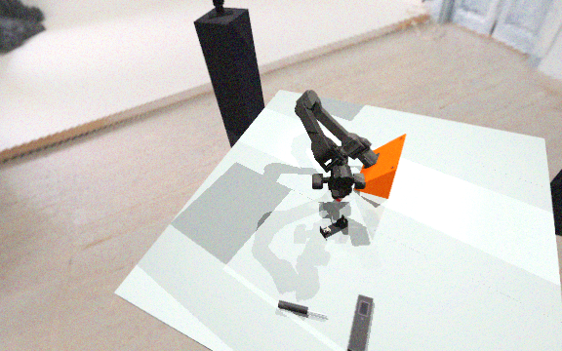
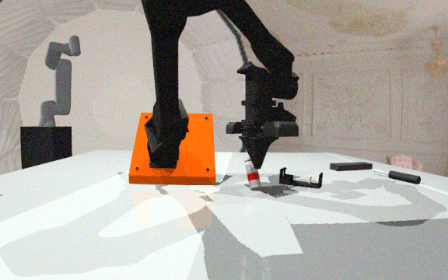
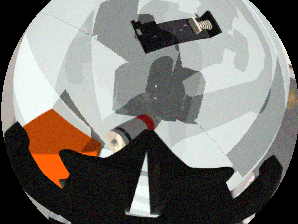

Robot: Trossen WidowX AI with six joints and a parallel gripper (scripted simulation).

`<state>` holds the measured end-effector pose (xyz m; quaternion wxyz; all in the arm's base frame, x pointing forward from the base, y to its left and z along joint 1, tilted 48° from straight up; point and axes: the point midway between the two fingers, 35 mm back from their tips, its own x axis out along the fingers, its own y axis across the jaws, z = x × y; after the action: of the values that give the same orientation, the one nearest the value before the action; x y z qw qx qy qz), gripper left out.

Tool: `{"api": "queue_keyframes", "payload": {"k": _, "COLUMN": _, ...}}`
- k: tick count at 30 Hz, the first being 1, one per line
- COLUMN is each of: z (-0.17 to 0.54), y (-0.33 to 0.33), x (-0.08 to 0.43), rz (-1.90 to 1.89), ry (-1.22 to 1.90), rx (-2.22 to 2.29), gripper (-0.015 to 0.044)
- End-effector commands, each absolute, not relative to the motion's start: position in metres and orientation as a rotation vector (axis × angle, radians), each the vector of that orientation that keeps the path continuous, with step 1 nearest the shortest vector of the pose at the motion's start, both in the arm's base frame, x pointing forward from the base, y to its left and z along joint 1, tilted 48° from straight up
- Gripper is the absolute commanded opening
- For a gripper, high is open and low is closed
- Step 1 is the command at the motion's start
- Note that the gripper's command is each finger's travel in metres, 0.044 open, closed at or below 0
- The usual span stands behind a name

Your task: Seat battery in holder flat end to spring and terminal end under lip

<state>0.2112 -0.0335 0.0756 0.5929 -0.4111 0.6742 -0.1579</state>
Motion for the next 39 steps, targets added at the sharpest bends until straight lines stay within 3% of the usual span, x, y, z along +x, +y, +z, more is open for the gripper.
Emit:
{"api": "queue_keyframes", "payload": {"k": 1, "z": 0.067, "y": -0.029, "x": 0.204, "rz": -0.361, "ry": 1.584, "rx": -0.948, "gripper": 0.0000}}
{"api": "queue_keyframes", "payload": {"k": 14, "z": 0.063, "y": -0.025, "x": 0.201, "rz": -0.364, "ry": 1.584, "rx": -0.956, "gripper": 0.0000}}
{"api": "queue_keyframes", "payload": {"k": 26, "z": 0.114, "y": 0.034, "x": 0.198, "rz": -0.361, "ry": 1.587, "rx": -0.948, "gripper": 0.0000}}
{"api": "queue_keyframes", "payload": {"k": 39, "z": 0.113, "y": 0.033, "x": 0.199, "rz": -0.359, "ry": 1.583, "rx": -0.954, "gripper": 0.0000}}
